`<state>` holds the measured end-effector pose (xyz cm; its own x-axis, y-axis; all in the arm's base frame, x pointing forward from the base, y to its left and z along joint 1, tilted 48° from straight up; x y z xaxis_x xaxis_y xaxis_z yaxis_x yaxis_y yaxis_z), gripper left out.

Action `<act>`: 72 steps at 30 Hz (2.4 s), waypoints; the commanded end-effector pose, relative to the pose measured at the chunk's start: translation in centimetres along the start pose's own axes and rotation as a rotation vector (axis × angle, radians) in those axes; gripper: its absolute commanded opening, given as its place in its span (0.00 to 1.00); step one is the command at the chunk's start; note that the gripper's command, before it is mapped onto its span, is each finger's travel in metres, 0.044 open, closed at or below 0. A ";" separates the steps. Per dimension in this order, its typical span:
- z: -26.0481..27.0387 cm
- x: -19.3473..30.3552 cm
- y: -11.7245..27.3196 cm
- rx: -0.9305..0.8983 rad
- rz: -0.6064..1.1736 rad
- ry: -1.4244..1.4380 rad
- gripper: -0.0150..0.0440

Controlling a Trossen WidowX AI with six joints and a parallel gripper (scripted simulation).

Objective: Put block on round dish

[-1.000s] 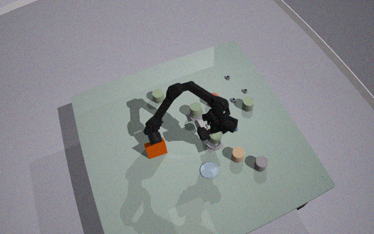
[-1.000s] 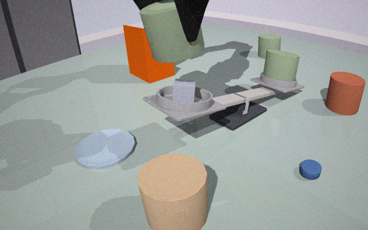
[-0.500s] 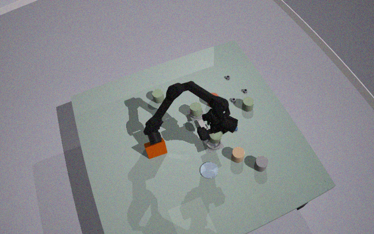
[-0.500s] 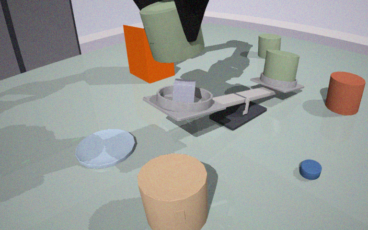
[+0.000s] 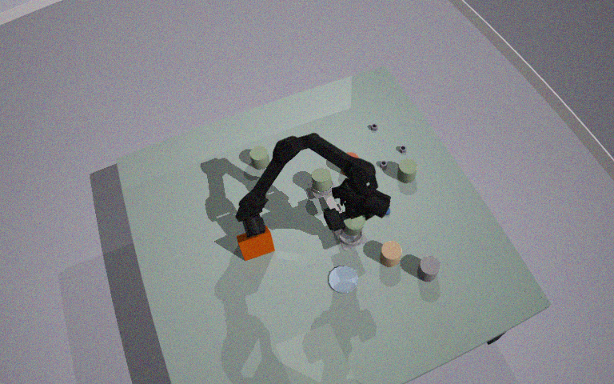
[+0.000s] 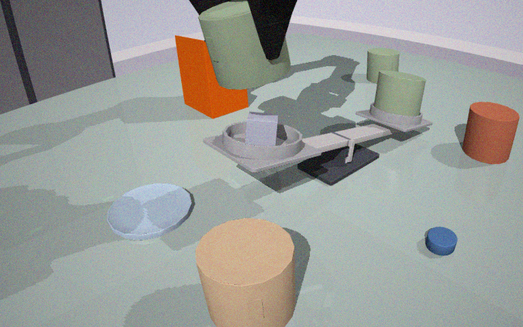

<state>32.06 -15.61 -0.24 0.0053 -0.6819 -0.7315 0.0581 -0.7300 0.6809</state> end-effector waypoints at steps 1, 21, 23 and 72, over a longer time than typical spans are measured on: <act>0.0 0.0 0.0 0.002 0.001 -0.001 0.25; 4.9 7.2 -2.0 0.007 0.021 -0.004 0.25; 6.2 8.7 -2.7 0.007 0.024 -0.005 0.25; 16.5 16.0 -14.2 0.002 0.014 0.001 0.34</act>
<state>14.85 -16.87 -21.10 0.0063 -0.6924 -0.7215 0.0566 -0.7201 0.6915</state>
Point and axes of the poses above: the point midway between the two fingers, 35 mm back from their tips, its own y axis back along the fingers, its own z axis across the jaws, x = y × z, the point moved 2 cm from there along y, back along the fingers, and after that the axes turned 5 degrees about -y, right-handed, at the moved point
